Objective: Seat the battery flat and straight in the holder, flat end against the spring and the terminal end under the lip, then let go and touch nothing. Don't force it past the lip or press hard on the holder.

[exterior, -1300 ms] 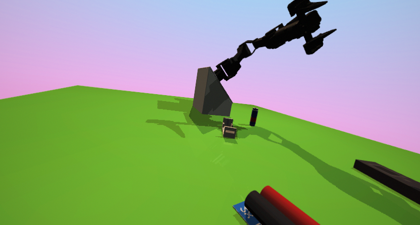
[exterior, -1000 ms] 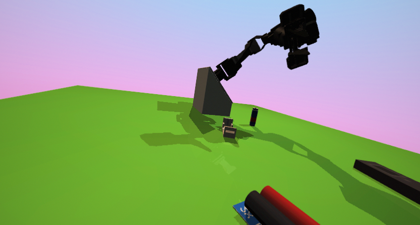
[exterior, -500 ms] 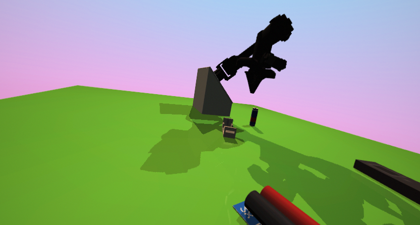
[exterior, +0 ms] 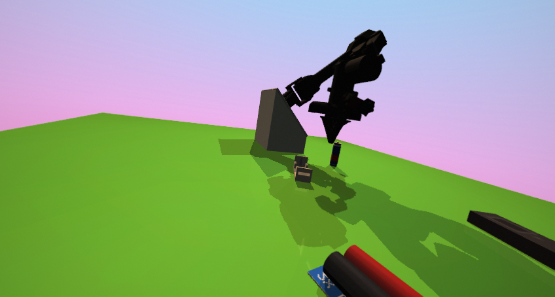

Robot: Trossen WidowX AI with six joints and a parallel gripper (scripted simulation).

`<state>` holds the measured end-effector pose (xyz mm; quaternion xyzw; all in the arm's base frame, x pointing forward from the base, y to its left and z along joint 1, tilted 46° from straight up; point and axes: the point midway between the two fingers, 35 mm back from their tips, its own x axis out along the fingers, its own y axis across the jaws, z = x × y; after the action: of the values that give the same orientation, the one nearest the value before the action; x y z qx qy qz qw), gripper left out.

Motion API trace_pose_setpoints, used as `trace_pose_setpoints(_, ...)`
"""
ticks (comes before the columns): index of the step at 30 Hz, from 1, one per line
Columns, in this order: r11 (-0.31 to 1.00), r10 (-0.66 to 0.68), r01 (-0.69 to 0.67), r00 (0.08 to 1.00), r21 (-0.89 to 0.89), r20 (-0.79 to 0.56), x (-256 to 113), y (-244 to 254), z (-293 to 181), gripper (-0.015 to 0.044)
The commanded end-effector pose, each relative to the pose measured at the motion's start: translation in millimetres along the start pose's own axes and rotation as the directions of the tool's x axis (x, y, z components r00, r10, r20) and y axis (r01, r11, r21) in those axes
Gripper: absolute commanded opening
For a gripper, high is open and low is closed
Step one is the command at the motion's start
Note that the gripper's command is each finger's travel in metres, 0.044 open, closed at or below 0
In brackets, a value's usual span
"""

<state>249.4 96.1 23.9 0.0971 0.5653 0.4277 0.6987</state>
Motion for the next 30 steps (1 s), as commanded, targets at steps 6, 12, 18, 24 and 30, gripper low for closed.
trace_pose_setpoints(6, 1.000, 0.016, -0.016, 1.000, 0.007, -0.002, 25.2, 6.3, -3.4, 0.0000)
trace_pose_setpoints(12, 1.000, 0.015, -0.015, 1.000, 0.007, -0.003, 25.1, 16.1, -2.1, 0.0000)
trace_pose_setpoints(18, 1.000, 0.014, -0.014, 1.000, 0.007, -0.003, 25.0, 26.2, -1.3, 0.0000)
trace_pose_setpoints(24, 1.000, 0.014, -0.014, 1.000, 0.007, -0.004, 24.8, 36.2, -0.9, 0.0000)
trace_pose_setpoints(30, 1.000, 0.014, -0.014, 1.000, 0.008, -0.003, 24.7, 46.3, -0.9, 0.0000)
